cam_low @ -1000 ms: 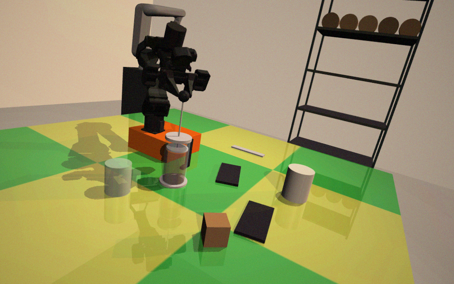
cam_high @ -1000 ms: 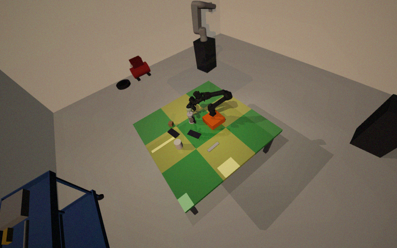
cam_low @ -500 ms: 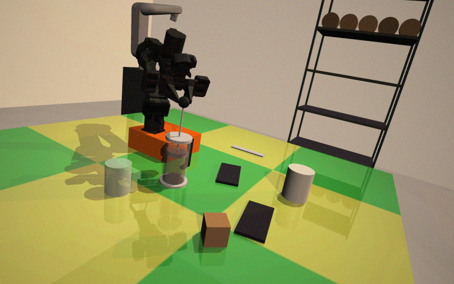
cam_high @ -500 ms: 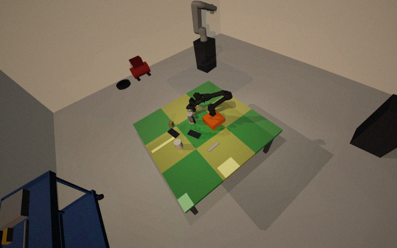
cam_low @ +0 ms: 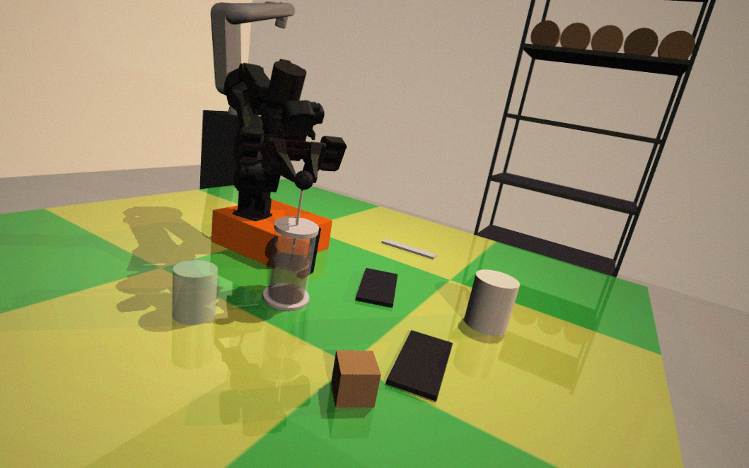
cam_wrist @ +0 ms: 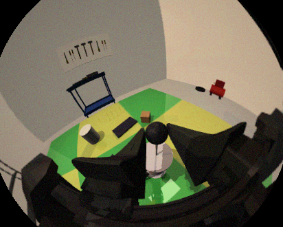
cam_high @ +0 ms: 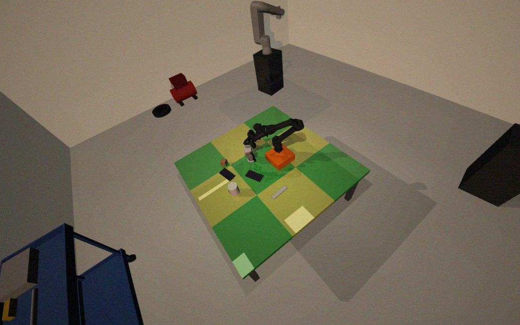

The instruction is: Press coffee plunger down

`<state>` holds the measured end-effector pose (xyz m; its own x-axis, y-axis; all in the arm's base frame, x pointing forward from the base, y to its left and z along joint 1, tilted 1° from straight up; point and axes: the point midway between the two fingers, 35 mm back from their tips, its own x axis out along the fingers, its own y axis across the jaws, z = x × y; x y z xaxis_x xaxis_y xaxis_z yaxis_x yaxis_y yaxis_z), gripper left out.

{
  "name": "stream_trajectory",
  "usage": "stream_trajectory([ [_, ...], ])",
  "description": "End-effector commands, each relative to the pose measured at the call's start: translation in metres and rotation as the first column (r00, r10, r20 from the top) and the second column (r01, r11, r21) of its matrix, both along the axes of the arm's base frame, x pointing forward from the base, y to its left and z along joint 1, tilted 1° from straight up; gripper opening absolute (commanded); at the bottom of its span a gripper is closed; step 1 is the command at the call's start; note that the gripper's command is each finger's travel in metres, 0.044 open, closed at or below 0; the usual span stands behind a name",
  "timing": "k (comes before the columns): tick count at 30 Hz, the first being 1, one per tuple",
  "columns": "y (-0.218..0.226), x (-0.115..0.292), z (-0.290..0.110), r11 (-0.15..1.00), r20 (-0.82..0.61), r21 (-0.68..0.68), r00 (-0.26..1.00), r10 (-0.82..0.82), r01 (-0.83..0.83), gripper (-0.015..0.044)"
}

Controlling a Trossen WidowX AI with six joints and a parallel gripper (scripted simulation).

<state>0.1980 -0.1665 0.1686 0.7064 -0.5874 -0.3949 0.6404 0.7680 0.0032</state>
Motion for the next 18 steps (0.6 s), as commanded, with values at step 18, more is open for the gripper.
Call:
stream_trajectory([
  [18, -0.005, 0.007, -0.048, 0.998, -0.072, 0.062, 0.997, -0.001, 0.006, 0.0126],
])
